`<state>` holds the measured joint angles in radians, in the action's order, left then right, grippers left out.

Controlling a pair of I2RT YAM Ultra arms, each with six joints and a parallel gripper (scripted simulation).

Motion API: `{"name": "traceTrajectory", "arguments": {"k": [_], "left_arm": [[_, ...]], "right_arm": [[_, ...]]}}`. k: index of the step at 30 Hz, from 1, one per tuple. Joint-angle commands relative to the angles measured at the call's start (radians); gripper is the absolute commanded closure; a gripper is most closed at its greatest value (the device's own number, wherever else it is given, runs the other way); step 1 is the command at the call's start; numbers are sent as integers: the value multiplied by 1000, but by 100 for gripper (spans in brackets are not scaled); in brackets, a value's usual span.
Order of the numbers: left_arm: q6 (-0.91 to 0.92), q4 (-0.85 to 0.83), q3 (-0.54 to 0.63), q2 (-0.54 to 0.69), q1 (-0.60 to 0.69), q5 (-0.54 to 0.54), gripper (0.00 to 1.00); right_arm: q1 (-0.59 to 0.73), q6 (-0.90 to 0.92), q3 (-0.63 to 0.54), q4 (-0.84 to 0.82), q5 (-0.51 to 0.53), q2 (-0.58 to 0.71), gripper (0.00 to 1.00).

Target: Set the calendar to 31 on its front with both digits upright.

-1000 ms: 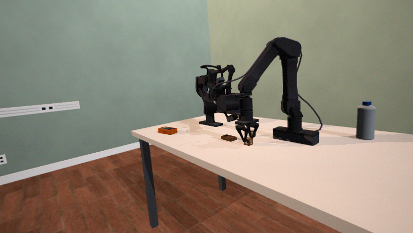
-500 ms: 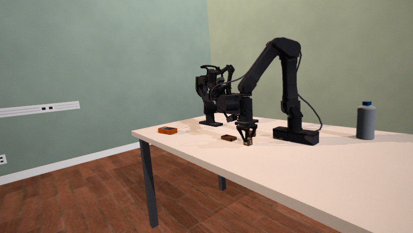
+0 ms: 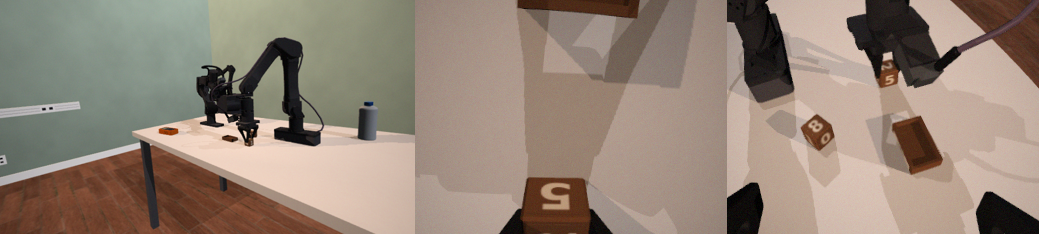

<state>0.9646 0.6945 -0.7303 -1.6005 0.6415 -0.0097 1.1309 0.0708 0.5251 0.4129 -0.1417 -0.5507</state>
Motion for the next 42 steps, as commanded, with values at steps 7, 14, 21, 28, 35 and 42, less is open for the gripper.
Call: {"name": "traceTrajectory", "arguments": {"k": [7, 14, 21, 28, 35, 42], "left_arm": [[13, 173, -90, 100, -11, 9, 74], [13, 258, -157, 136, -11, 9, 74], [8, 78, -45, 79, -14, 15, 74], [5, 33, 5, 82, -4, -2, 74], [-131, 49, 2, 72, -5, -4, 74], [-455, 54, -13, 68, -10, 0, 74]], "right_arm": [[-13, 7, 9, -17, 3, 26, 0], [-13, 7, 9, -17, 3, 26, 0], [-13, 7, 9, -17, 3, 26, 0], [-13, 7, 9, -17, 3, 26, 0], [-13, 7, 9, -17, 3, 26, 0], [-13, 7, 9, -17, 3, 26, 0]]}}
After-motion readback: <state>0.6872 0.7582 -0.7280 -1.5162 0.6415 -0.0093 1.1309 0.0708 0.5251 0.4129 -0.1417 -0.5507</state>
